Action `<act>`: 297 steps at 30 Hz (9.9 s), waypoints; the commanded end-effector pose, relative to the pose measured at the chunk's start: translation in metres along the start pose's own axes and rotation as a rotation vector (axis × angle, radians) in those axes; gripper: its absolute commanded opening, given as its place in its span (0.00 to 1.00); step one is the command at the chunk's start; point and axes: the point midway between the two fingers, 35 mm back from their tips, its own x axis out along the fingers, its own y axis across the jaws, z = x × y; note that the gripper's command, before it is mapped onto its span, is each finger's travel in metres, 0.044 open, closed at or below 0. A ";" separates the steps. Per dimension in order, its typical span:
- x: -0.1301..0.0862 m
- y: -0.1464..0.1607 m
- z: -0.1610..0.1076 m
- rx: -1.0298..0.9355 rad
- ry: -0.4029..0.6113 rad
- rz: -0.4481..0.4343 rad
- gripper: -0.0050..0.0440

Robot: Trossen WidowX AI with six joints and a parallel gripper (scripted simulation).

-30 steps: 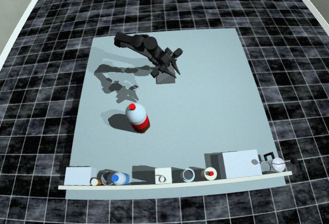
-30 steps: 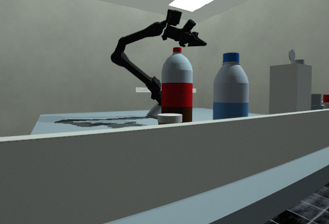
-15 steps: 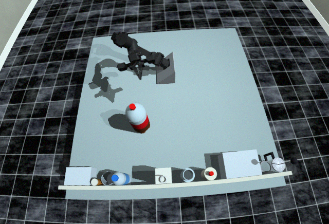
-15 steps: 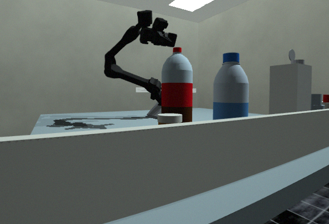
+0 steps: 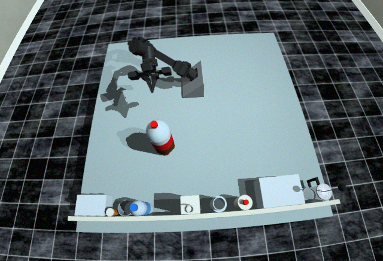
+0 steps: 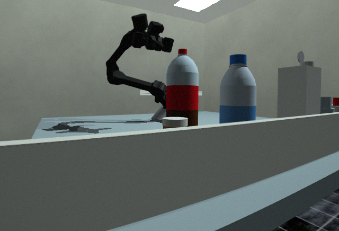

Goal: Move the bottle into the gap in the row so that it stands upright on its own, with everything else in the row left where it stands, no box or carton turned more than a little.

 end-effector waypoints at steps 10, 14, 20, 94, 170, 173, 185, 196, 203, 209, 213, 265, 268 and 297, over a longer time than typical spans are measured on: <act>0.010 -0.001 -0.013 0.003 0.010 0.012 0.00; 0.014 0.000 -0.019 0.005 0.014 0.016 0.00; 0.020 0.000 -0.027 0.008 0.019 0.021 0.00; 0.061 -0.003 -0.122 0.010 -0.004 0.006 0.00; 0.106 -0.006 -0.210 -0.004 -0.014 -0.008 0.00; 0.110 -0.007 -0.212 -0.004 -0.014 -0.009 0.00; 0.126 -0.009 -0.218 -0.004 -0.016 -0.010 0.00; 0.139 -0.009 -0.225 -0.004 -0.016 -0.010 0.00; 0.149 -0.008 -0.232 -0.004 -0.016 -0.010 0.00; 0.154 -0.008 -0.235 -0.005 -0.016 -0.010 0.00; 0.159 -0.007 -0.239 -0.005 -0.016 -0.010 0.00; 0.181 0.000 -0.237 0.002 -0.014 -0.011 0.00; 0.182 -0.004 -0.235 -0.001 -0.019 -0.016 0.00; 0.195 -0.004 -0.228 -0.001 -0.020 -0.017 0.00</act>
